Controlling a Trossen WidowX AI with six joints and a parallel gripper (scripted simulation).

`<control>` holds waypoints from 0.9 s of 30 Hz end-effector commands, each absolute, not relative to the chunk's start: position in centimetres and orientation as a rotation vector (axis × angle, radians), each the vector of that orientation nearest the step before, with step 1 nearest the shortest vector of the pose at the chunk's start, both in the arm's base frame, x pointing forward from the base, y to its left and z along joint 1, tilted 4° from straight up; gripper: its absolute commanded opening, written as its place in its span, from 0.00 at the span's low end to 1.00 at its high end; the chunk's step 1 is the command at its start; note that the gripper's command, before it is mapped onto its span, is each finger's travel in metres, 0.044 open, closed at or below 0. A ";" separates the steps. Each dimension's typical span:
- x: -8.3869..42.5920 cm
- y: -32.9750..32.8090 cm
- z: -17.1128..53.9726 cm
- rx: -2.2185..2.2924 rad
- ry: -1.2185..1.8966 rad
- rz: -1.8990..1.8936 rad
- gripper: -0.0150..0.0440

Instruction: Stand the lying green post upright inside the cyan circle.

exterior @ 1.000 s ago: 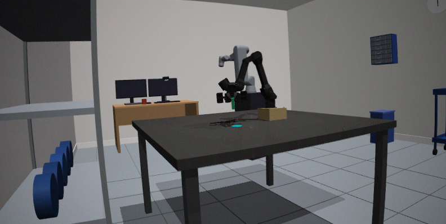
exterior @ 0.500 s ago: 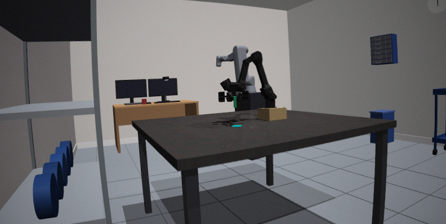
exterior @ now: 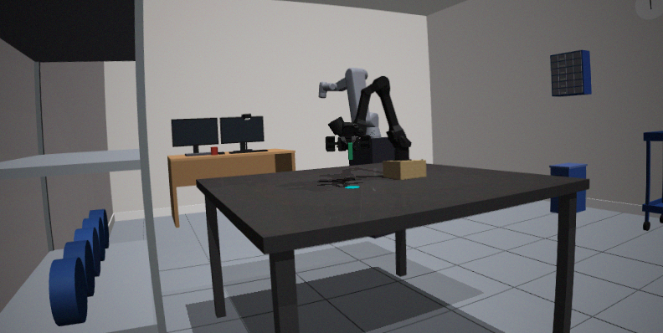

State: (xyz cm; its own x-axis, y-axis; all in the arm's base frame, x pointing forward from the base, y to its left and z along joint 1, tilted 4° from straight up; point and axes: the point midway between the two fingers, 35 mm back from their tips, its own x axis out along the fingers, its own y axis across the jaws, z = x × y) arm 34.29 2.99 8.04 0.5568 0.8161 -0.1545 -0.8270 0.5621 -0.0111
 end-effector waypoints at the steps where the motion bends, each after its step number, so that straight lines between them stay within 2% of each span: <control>1: 34.1 3.1 8.0 -0.079 0.137 0.976 0.29; 27: 34.1 2.6 1.0 -0.079 0.138 0.976 0.29</control>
State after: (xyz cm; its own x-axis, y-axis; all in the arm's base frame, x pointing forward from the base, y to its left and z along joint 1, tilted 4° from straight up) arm 34.21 2.61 1.97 0.5560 0.8165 -0.1556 -0.8265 0.5629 0.0000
